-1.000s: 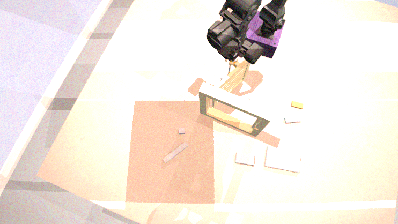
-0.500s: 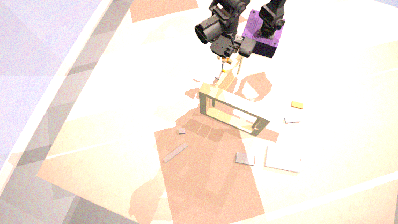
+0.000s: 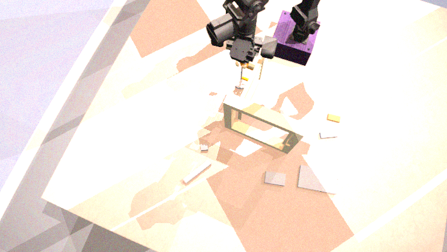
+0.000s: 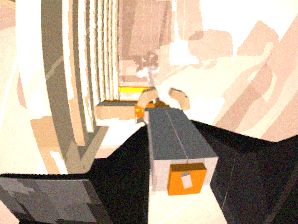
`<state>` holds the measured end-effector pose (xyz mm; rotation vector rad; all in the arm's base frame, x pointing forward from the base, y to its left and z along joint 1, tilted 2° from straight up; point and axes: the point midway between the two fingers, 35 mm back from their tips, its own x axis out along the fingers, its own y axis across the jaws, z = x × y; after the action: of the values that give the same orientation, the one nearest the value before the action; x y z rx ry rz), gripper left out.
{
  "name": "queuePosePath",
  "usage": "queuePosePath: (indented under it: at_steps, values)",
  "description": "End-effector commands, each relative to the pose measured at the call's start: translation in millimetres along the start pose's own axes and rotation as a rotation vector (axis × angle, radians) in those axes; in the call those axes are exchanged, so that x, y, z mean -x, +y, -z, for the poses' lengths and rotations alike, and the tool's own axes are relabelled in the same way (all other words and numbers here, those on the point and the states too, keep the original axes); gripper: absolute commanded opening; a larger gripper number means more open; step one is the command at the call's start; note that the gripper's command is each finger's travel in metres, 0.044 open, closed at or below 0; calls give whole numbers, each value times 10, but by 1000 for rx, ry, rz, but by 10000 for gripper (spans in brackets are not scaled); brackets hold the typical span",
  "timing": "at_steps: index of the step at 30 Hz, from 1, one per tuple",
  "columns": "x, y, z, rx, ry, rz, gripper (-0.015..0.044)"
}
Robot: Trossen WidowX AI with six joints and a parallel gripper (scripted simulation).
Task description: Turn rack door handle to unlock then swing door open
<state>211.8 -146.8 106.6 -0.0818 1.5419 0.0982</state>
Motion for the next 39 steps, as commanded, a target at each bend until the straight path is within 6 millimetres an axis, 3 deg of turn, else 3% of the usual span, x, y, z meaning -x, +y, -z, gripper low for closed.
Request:
queuePosePath:
  at_steps: [1, 11, 22, 39]
  values:
    - [5, -12, -3, 27, 0, 0, 21]
    - [5, -12, -3, 27, 0, 0, 21]
    - [5, -12, -3, 27, 0, 0, 293]
    - [206, -26, -15, 27, 0, 1, 293]
